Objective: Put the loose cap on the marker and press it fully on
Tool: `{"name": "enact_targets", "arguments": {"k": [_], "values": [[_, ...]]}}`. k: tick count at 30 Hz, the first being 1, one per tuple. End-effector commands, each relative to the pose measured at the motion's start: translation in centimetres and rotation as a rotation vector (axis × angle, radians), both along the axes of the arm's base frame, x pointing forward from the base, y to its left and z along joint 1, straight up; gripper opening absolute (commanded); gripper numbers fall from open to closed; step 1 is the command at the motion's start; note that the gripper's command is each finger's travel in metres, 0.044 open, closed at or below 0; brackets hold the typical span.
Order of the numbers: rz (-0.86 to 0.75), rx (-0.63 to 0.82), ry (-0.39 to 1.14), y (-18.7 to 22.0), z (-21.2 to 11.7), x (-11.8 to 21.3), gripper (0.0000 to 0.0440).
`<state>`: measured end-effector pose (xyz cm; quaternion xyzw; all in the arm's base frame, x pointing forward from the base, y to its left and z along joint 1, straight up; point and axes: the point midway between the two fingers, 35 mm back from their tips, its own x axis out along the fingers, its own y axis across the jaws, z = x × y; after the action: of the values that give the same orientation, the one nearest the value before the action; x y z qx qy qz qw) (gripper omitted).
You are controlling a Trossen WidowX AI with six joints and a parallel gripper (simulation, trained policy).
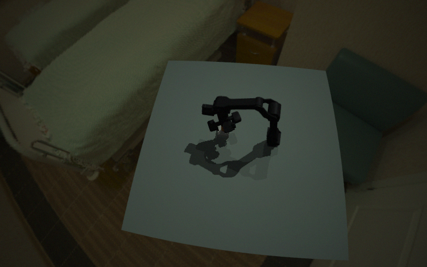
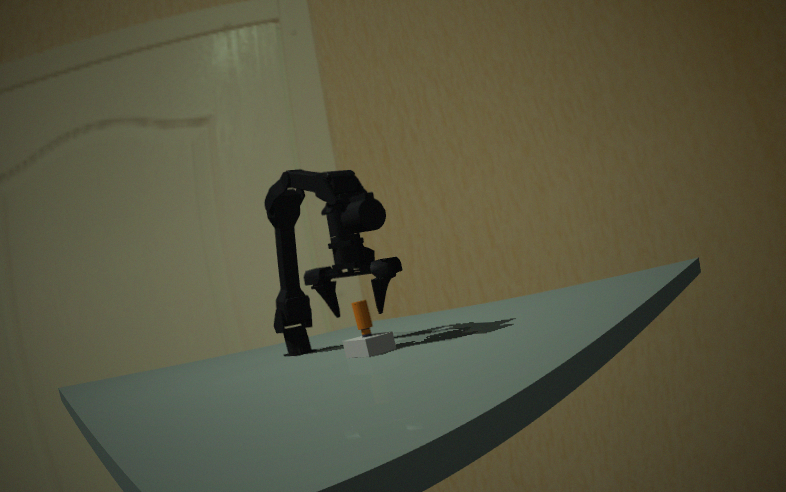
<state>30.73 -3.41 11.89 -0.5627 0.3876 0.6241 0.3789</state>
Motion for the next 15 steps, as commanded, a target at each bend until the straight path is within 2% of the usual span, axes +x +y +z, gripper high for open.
{"name": "enact_targets", "arguments": {"k": [1,11,13,15], "values": [[0.014,0.002,-0.033,0.1,1.3,0.2,0.0440],[0.024,0.003,-0.096,0.0,3.7,0.2,0.0435],[0.021,0.003,-0.106,0.0,4.1,0.1,0.0419],[0.018,0.003,-0.112,0.0,4.4,0.0,0.0383]]}}
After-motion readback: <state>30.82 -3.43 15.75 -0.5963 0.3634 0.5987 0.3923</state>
